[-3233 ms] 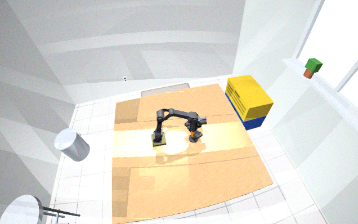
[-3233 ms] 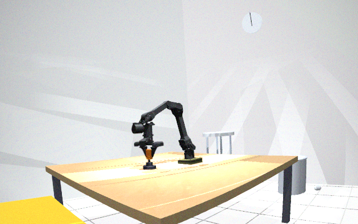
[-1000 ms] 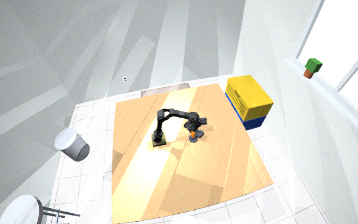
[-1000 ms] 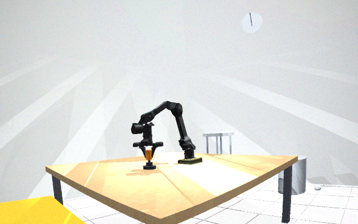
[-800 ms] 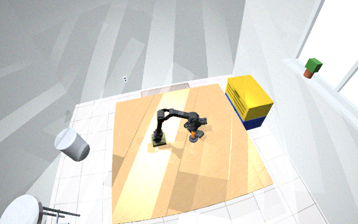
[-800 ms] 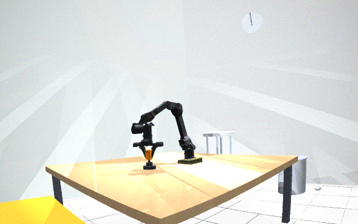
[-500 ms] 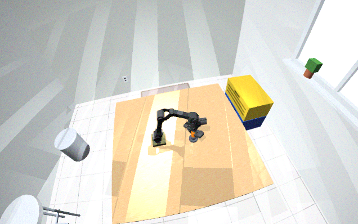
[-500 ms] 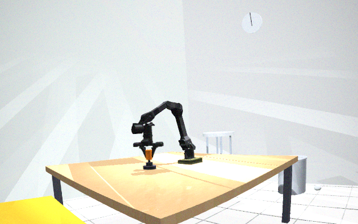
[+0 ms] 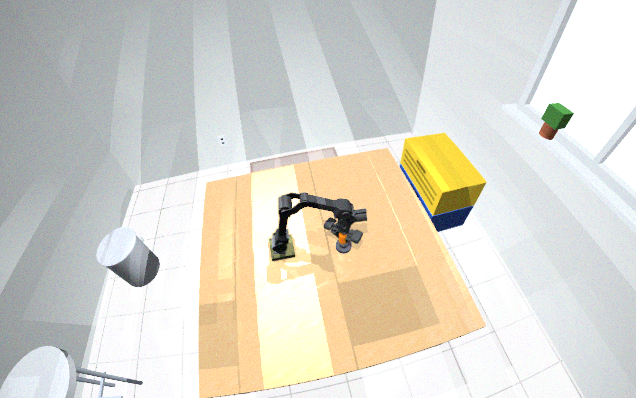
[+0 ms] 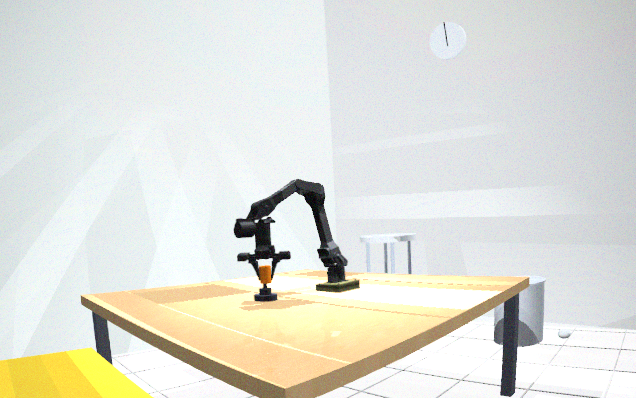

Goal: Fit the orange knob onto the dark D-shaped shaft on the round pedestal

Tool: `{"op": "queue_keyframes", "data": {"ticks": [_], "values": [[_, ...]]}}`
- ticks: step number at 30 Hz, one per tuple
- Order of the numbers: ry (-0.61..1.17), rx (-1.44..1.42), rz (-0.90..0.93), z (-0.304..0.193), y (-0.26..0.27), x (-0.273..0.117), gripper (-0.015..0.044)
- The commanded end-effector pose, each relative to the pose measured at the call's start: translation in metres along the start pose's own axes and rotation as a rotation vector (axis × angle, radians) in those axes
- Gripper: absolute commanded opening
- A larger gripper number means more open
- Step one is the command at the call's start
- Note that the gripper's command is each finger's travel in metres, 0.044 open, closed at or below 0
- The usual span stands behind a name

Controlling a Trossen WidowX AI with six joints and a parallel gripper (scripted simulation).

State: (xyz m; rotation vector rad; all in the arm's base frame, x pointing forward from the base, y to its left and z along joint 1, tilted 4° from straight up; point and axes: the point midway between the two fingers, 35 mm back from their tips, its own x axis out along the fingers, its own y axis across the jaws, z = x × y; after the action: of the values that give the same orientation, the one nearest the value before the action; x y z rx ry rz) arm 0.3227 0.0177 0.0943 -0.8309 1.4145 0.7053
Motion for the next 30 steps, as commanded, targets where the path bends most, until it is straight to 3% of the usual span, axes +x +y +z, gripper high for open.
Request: {"op": "queue_keyframes", "data": {"ticks": [1, 30], "values": [[-0.009, -0.026, -0.008, 0.0015, -0.0016, -0.0040, 0.0000], [-0.010, -0.026, -0.008, 0.0038, -0.0047, 0.0024, 0.0000]]}}
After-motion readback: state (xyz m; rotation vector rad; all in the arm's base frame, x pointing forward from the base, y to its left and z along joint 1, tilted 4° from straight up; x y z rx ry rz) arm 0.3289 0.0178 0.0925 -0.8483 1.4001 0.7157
